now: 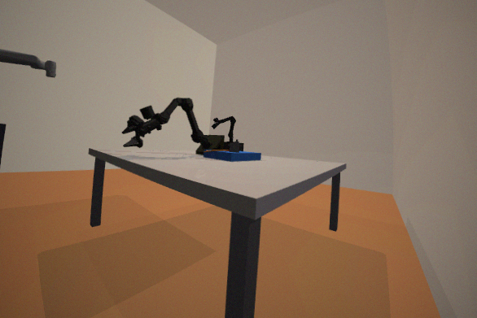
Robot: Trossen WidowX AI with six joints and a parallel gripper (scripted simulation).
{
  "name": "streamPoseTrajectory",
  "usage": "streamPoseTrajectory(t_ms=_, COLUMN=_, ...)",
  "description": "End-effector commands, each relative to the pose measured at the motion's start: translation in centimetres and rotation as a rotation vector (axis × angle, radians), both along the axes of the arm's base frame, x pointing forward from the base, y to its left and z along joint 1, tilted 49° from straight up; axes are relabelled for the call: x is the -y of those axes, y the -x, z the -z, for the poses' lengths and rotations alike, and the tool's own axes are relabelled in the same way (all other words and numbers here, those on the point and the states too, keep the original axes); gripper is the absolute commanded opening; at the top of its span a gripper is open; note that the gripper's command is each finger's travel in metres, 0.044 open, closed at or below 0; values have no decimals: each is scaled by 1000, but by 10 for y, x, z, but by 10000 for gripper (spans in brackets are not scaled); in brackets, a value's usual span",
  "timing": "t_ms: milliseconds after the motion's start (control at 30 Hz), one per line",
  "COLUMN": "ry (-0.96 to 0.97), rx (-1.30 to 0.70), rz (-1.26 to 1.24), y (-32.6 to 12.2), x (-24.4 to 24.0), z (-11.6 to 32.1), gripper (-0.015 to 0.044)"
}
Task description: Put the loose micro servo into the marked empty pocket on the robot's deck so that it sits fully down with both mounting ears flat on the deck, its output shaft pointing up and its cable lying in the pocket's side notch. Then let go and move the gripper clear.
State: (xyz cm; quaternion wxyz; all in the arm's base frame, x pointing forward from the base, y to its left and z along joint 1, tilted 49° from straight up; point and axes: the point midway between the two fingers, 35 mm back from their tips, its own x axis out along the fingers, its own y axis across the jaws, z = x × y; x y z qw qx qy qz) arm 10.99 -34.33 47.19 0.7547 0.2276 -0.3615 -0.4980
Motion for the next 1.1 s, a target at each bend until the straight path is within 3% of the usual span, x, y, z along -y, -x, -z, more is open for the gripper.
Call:
streamPoseTrajectory(t_ms=0, ry=-85, rx=41, rz=-97, y=-35, x=-1, z=16, gripper=440)
streamPoseTrajectory(t_ms=333, ry=-298, rx=86, rz=-313, y=-119, x=-24, z=57, gripper=440)
streamPoseTrajectory(t_ms=767, ry=-485, rx=90, rz=-411, y=-171, x=-47, z=94, gripper=440)
streamPoseTrajectory(t_ms=1067, ry=-768, rx=102, rz=-477, y=-228, x=-94, z=148, gripper=440)
